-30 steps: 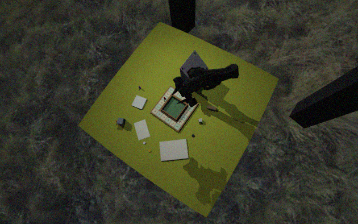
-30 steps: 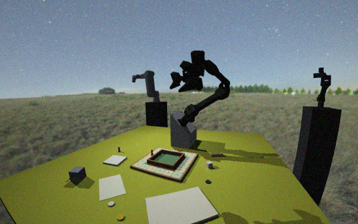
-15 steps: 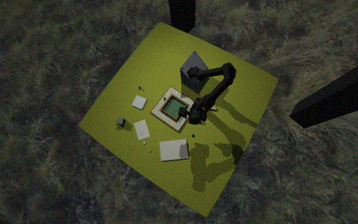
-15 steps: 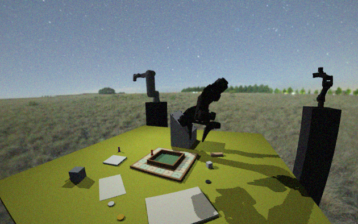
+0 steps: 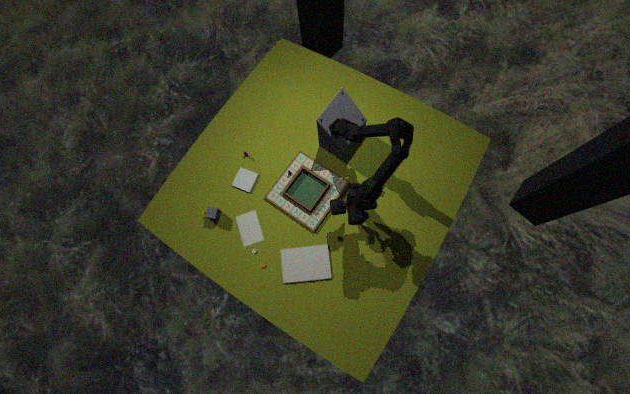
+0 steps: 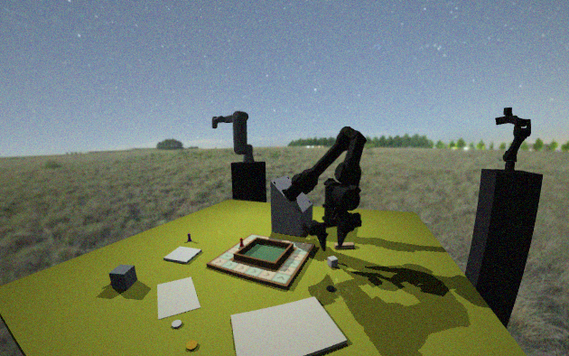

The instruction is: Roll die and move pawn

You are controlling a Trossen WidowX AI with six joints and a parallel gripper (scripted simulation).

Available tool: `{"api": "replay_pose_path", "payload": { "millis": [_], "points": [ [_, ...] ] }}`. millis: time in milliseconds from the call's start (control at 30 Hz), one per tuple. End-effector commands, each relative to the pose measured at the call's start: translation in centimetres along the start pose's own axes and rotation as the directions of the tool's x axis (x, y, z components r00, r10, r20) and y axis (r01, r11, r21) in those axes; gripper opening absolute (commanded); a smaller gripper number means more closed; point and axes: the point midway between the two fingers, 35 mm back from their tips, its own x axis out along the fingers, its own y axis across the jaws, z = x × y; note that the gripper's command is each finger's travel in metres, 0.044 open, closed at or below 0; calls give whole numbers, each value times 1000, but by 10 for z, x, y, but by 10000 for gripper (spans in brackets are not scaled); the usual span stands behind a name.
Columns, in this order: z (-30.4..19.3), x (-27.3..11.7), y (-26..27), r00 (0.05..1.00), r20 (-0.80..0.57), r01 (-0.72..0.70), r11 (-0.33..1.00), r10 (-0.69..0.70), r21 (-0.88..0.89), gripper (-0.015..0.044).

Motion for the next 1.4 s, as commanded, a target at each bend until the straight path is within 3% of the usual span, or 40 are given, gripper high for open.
{"api": "replay_pose_path", "payload": {
  "millis": [0, 933, 1133, 1367],
  "points": [
    [1, 7, 3, 1000, -4, -10, 1000, 10, -5, 275],
    [1, 49, 5, 1000, -3, -12, 1000, 12, -4, 275],
    [1, 49, 5, 1000, -3, -12, 1000, 12, -4, 118],
    [1, 49, 5, 1000, -3, -12, 1000, 12, -4, 71]
  ]
}}
